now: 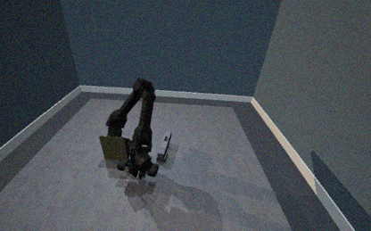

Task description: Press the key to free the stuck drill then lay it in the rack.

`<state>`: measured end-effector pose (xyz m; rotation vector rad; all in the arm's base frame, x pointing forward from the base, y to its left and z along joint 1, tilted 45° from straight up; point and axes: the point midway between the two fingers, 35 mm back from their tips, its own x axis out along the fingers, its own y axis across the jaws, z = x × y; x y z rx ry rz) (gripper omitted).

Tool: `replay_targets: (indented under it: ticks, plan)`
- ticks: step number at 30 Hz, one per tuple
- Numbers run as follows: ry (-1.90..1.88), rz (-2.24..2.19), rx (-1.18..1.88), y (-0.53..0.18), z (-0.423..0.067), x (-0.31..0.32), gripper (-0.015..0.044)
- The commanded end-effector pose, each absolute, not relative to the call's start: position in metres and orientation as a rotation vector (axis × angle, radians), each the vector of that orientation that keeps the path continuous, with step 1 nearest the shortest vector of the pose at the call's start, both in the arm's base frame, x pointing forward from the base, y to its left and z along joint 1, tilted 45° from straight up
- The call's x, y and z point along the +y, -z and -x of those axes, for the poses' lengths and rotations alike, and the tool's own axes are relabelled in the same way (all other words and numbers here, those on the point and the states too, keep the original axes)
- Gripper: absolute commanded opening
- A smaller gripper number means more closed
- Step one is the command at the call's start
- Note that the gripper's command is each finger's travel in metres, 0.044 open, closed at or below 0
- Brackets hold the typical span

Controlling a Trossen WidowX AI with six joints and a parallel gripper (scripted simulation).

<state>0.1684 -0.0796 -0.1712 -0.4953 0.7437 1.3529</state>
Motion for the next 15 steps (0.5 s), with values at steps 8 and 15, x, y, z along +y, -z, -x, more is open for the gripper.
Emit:
replay_targets:
  ticks: [8, 15]
  plan:
    - [-1.363, 0.486, 0.734, 0.1724, -0.1686, -0.0707, 0.0]
    - [-1.363, 0.486, 0.734, 0.1718, -0.1689, -0.0704, 0.0]
